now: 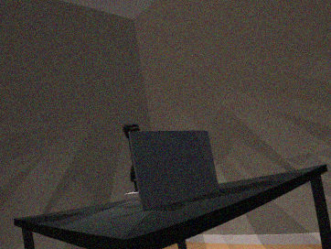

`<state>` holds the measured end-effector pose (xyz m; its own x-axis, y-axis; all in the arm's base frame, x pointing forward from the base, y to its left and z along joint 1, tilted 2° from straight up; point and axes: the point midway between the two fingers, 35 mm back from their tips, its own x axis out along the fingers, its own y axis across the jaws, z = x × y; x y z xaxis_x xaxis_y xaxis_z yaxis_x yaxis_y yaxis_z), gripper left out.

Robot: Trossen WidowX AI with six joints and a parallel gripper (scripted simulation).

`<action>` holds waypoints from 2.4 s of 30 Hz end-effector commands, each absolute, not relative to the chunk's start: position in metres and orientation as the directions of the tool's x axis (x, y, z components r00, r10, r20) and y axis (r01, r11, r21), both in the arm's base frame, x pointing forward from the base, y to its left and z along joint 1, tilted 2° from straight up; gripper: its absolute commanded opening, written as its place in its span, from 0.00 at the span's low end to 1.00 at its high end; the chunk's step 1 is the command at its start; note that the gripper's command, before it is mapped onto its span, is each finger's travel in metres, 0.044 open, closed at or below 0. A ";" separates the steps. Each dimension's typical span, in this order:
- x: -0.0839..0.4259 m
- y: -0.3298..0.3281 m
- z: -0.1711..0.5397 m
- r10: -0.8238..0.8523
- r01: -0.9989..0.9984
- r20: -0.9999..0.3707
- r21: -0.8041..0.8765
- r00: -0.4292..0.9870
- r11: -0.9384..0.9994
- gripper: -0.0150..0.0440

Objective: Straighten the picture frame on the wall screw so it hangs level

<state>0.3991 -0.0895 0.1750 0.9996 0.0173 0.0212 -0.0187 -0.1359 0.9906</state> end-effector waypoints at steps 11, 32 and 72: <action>0.399 -0.089 0.171 0.014 -0.025 0.027 0.991 1.000 -0.129 0.25; 0.399 -0.088 0.168 0.018 -0.021 0.023 0.991 1.000 -0.133 0.25; 0.399 -0.087 0.168 0.017 -0.023 0.022 0.997 1.000 0.079 0.25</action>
